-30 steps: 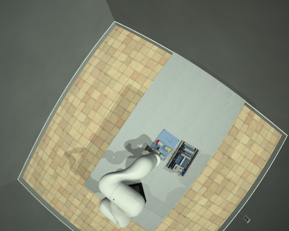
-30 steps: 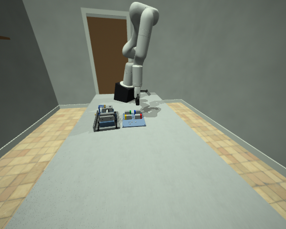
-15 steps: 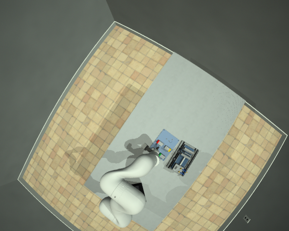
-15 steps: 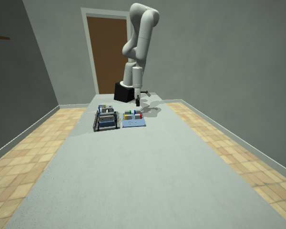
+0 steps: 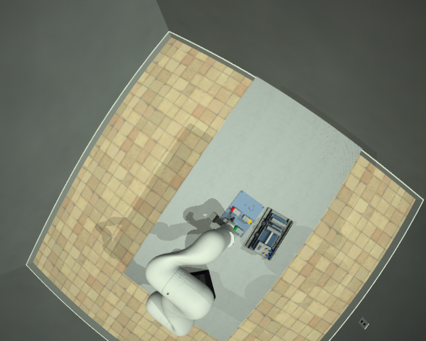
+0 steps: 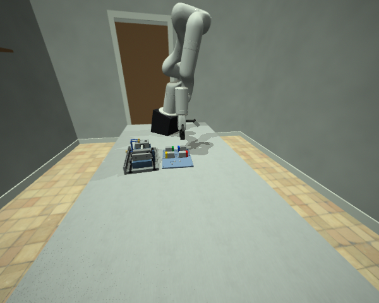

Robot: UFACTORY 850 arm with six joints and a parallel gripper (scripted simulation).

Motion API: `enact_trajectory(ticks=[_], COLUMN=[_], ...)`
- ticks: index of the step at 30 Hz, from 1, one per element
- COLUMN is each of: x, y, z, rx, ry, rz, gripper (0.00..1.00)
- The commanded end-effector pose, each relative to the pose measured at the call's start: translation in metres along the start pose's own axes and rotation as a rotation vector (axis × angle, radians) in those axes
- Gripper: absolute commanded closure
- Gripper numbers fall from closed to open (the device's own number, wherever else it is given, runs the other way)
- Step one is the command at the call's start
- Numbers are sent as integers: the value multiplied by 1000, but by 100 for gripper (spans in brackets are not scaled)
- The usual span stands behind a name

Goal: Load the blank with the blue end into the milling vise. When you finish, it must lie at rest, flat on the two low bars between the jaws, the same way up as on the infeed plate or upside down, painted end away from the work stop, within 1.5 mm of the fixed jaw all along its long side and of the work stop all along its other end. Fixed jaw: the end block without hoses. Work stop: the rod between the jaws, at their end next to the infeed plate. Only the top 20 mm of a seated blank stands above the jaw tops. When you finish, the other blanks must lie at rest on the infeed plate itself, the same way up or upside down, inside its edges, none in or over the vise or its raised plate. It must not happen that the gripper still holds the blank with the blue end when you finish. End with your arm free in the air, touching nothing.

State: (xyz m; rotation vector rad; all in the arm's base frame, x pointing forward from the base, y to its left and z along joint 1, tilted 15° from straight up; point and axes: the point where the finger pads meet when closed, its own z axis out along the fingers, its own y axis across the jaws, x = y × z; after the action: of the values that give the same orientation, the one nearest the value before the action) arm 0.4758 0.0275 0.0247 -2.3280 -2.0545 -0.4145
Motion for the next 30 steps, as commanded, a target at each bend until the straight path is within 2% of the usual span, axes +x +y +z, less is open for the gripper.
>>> enact_trajectory(ticks=[1,30], x=[0,-2], y=[1,2], z=[-2,-8], rx=[-2,-5], ry=[0,0], rz=[0,-1], gripper=[37,37])
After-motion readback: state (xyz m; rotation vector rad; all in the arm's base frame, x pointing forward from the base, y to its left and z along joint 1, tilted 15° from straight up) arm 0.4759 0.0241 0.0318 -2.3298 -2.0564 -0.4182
